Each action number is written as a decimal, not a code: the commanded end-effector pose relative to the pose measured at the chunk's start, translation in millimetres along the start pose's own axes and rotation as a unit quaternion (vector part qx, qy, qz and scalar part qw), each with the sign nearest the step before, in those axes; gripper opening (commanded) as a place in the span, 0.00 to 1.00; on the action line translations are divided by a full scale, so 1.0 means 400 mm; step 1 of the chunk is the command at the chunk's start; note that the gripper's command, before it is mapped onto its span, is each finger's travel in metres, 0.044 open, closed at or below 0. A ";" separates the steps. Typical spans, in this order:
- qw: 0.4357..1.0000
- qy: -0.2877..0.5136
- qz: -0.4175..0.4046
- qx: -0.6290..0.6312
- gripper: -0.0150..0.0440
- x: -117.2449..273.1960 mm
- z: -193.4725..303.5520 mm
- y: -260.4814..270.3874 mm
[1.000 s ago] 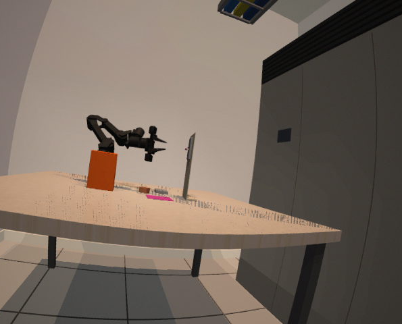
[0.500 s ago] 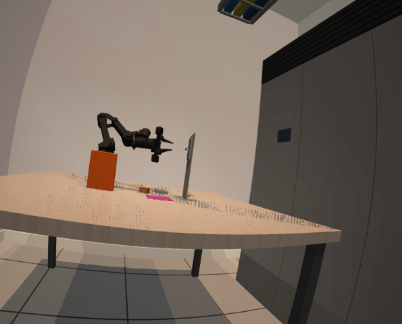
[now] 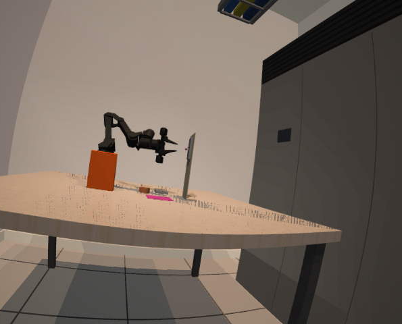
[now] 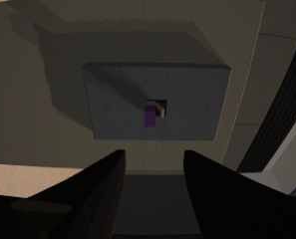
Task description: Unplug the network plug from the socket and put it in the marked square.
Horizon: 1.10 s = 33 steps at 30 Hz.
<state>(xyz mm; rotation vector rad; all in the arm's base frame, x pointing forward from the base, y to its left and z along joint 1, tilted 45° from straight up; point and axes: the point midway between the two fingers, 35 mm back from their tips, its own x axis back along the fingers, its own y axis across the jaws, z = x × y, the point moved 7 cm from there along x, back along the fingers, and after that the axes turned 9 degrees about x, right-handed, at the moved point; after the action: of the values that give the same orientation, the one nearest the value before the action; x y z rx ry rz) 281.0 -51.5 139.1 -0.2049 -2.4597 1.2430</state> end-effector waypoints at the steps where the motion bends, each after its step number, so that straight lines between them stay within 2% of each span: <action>1: 1.000 0.002 0.001 0.002 0.52 -0.013 -0.004 -0.002; 33: 1.000 0.001 0.002 0.002 0.52 -0.112 -0.029 -0.005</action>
<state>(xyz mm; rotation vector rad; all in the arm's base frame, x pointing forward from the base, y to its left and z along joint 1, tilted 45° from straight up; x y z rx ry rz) 322.5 -56.6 136.3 -0.2064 -2.4612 1.2446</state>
